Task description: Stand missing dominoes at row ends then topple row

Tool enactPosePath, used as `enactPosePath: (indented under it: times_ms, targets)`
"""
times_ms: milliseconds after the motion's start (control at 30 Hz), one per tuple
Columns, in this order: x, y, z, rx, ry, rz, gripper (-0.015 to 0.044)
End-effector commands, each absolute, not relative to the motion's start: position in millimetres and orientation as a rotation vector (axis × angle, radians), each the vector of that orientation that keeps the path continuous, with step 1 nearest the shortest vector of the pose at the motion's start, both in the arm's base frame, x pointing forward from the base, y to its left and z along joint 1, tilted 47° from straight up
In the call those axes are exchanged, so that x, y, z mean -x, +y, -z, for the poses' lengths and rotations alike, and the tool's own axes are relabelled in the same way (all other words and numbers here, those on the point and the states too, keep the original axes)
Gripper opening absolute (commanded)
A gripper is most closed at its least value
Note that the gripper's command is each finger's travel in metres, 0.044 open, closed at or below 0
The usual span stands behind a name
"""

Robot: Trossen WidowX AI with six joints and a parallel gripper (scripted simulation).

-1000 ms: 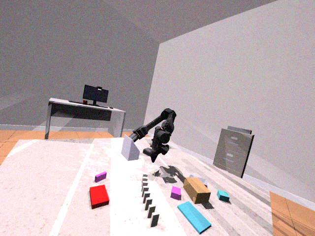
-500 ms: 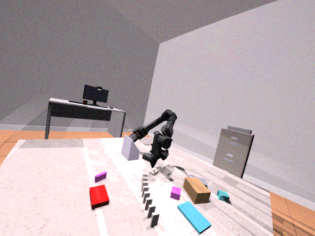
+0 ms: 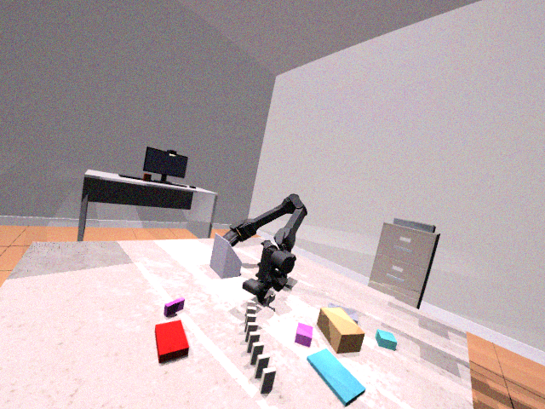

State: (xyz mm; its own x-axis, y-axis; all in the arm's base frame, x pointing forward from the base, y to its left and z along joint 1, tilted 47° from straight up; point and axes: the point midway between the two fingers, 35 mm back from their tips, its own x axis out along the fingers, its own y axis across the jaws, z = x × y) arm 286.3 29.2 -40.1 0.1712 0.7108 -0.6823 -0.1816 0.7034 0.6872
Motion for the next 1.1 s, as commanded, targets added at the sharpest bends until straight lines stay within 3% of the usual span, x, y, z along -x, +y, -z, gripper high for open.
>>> enactPosePath:
  times_ms: [0, 433, 633, 800, 1067]
  targets:
    - [-283.4, 35.0, 35.5, -0.520, 1.249, -0.676, 0.0000]
    - [-283.2, 42.9, 22.8, -0.514, 1.247, -0.674, 0.0000]
    - [-262.1, 8.5, -45.3, -0.516, 1.248, -0.678, 0.0000]
    - [-261.0, 7.6, -47.9, -0.516, 1.248, -0.678, 0.0000]
    - [-262.3, 14.8, -55.8, 0.035, 0.945, -1.034, 0.0210]
